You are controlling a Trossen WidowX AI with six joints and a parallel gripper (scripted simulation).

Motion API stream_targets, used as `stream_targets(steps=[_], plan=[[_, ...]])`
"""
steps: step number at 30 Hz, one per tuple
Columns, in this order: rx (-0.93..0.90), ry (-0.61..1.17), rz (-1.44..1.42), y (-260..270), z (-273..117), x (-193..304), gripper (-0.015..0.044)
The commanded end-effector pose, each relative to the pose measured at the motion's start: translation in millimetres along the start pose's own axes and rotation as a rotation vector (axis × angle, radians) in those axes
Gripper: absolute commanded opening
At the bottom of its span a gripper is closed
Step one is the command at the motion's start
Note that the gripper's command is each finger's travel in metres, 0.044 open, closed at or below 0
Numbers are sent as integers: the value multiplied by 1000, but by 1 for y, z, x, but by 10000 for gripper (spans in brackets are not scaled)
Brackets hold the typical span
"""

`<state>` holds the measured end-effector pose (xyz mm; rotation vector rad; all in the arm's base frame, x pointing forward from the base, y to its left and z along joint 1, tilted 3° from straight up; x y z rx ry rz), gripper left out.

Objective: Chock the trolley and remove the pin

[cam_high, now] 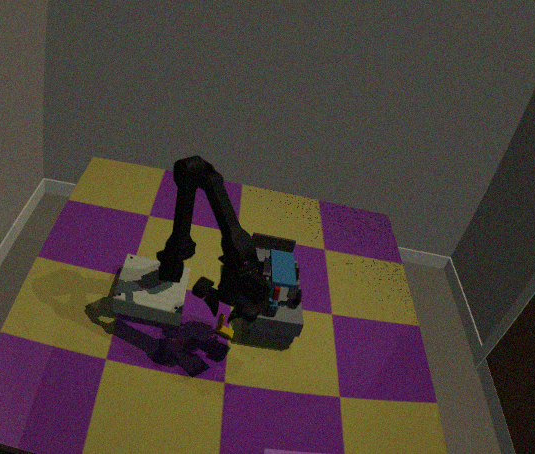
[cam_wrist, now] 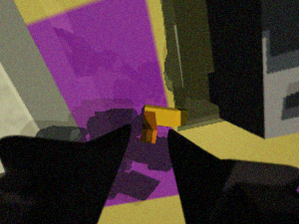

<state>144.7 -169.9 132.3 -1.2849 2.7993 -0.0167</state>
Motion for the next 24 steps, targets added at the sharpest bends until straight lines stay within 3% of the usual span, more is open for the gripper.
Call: stream_targets(steps=[1,19,24], plan=[[-3,-4,5,1,3,0,190],[-3,-4,5,1,27,-1,190],[1,0,0,0,24,0,78]])
Point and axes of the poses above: the point midway between the two fingers, 35 mm back from their tips, its own z axis out along the fingers, its own y axis across the jaws, x = y × z, the point moved 9 cm from there along -z, back along the fingers, and after that the axes turned 11 degrees about z, right-handed, at the moved point
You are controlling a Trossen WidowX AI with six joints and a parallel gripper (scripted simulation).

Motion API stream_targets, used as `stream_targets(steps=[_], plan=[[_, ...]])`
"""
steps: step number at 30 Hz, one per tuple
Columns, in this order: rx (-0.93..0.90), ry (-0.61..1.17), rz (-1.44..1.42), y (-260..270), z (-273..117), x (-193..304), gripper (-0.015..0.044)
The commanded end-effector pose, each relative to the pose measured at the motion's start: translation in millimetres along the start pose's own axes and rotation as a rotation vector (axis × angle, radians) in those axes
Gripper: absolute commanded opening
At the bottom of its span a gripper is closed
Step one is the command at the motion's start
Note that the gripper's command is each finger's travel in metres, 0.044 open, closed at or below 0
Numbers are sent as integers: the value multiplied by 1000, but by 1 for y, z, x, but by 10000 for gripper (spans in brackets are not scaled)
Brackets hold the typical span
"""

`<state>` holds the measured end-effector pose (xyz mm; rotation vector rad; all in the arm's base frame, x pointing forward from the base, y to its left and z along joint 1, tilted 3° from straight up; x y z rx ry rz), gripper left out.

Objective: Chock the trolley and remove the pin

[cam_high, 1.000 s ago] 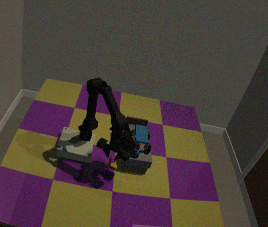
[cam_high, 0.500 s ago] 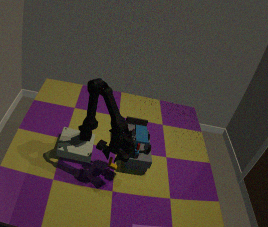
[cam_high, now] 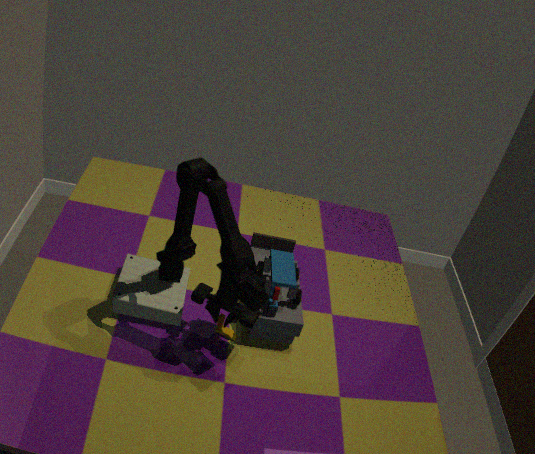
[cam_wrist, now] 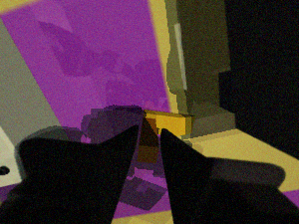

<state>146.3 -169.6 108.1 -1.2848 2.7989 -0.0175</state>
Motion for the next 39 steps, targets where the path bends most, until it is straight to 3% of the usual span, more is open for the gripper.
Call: stream_targets(steps=[1,9,39], plan=[[0,0,0,0,0,0,72],[-1,-1,1,0,-5,0,0],[-3,-4,5,3,-114,1,0]])
Point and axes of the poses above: the point midway between the two fingers, 35 mm back from their tips, its own z axis out along the fingers, its own y axis across the jaws, x = y × z, the point moved 9 cm from there along -z, back along the fingers, and after that the axes turned 11 degrees about z, right-handed, at the moved point
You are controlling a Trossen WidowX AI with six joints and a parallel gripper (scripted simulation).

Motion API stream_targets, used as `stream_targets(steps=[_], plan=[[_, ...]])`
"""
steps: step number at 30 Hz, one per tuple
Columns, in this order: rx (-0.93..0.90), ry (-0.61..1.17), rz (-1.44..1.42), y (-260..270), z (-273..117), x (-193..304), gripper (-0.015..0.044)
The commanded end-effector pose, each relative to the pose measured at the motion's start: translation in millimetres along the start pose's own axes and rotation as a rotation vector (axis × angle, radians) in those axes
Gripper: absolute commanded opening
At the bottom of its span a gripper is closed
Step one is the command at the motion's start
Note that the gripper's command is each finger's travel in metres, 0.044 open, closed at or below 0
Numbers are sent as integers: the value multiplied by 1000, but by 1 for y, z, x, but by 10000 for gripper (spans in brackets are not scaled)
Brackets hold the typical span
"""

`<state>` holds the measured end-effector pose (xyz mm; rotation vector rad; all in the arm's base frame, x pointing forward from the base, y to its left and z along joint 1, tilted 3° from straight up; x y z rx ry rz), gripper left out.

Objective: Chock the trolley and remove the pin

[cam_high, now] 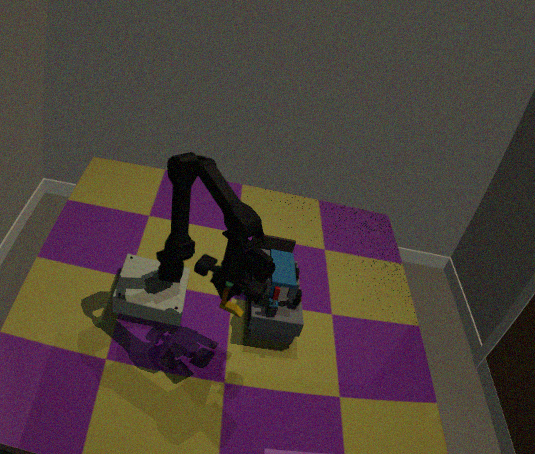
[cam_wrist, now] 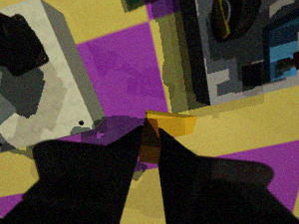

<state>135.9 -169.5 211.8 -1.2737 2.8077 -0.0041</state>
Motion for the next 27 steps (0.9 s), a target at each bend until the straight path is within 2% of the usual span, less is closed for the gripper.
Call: stream_targets(steps=[1,9,16,27], plan=[[6,-3,-5,-1,-14,0,0],[6,-3,-5,-3,-40,-1,0],[6,-3,1,-3,-43,-1,0],[4,-3,343,-3,-43,-1,0]])
Point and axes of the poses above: the point midway between the two fingers, 35 mm back from their tips, its own z axis out along the fingers, its own y axis across the jaws, x = y × z, the point moved 9 cm from there along -z, back along the fingers, and after that the axes turned 11 degrees about z, right-handed, at the moved point
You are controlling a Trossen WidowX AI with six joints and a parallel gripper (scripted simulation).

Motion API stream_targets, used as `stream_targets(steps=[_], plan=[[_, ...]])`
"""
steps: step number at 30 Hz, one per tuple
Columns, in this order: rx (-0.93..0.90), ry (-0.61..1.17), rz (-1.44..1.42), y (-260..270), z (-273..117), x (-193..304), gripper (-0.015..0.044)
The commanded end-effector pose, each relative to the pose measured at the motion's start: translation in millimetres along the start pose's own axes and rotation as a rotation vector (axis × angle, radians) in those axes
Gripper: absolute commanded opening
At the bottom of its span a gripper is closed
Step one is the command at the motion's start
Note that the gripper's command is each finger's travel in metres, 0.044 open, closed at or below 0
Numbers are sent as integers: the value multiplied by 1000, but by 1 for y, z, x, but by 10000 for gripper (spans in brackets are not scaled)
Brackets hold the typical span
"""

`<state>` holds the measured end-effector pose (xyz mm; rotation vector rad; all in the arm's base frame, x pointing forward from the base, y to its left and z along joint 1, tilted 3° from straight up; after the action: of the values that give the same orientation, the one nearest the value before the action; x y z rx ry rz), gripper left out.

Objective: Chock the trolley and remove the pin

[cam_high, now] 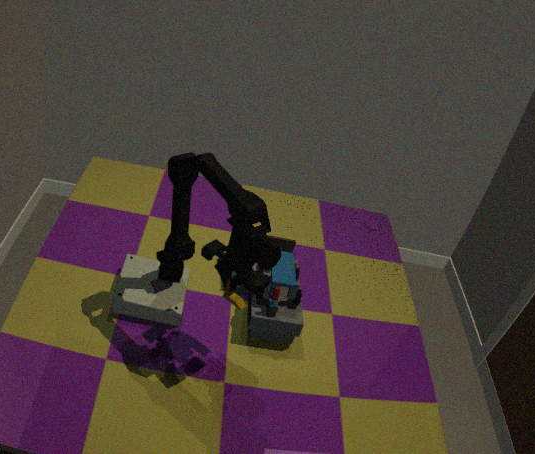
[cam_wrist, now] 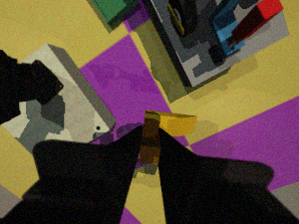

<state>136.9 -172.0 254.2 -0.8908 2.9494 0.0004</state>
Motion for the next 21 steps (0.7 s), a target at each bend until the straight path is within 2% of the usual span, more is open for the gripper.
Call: stream_targets(steps=[1,21], plan=[[-2,-3,112,0,0,0,0],[-5,0,789,0,-1,0,0]])
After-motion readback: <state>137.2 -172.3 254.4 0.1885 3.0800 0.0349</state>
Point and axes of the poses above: the point midway between the two fingers, 35 mm back from their tips, its own z axis out along the fingers, its own y axis across the jaws, x = y × z, the point moved 9 cm from there along -z, back along the fingers, and after that the axes turned 11 degrees about z, right-handed, at the moved point
